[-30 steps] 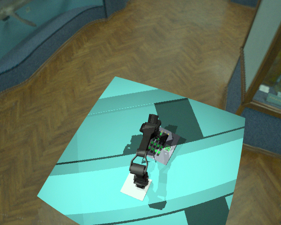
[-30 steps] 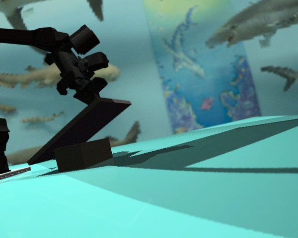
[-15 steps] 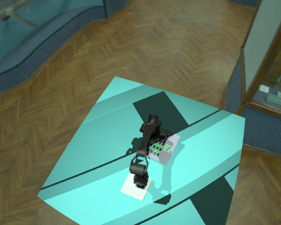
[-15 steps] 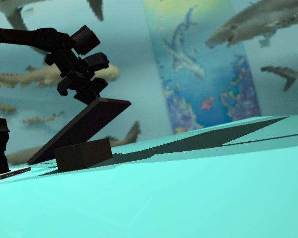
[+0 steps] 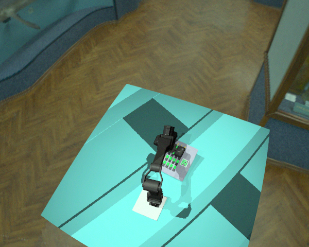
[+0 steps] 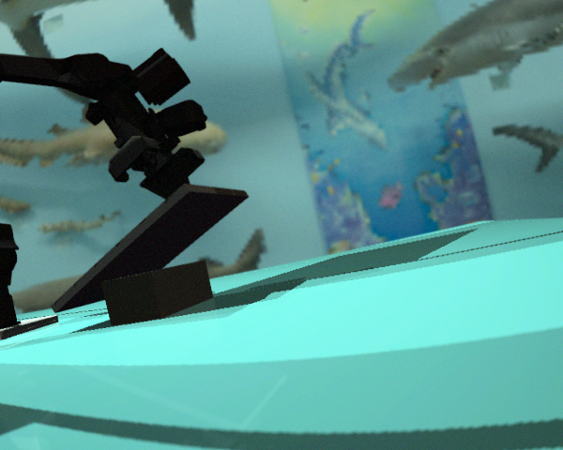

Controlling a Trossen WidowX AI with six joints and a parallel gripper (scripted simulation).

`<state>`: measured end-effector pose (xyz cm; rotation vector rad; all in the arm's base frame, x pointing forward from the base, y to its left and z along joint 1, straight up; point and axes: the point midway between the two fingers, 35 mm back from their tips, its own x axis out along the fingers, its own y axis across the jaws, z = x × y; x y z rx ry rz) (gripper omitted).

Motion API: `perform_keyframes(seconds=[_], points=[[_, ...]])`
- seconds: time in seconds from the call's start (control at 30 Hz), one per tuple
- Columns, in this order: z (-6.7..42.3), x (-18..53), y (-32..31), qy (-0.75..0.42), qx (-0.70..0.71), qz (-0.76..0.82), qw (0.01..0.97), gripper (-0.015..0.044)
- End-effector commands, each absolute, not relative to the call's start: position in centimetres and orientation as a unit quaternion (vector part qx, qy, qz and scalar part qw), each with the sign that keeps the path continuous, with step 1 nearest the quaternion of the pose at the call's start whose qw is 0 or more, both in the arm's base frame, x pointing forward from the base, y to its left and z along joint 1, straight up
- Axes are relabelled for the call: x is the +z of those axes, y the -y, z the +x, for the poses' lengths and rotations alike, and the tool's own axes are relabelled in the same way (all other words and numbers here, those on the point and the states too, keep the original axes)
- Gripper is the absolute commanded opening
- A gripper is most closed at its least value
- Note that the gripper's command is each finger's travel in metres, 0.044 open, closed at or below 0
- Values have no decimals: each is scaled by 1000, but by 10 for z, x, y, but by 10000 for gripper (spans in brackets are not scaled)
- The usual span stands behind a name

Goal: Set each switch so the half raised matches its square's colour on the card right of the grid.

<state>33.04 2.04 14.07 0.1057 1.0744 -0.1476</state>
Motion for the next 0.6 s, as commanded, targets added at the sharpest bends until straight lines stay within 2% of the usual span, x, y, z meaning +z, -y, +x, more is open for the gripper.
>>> perform_keyframes(seconds=[0.0,0.37,0.57], points=[[330,138,-20,-513,-69,48,854,0],[331,137,-20,-513,-69,48,854,0],[304,194,-24,-524,-68,49,848,0]])
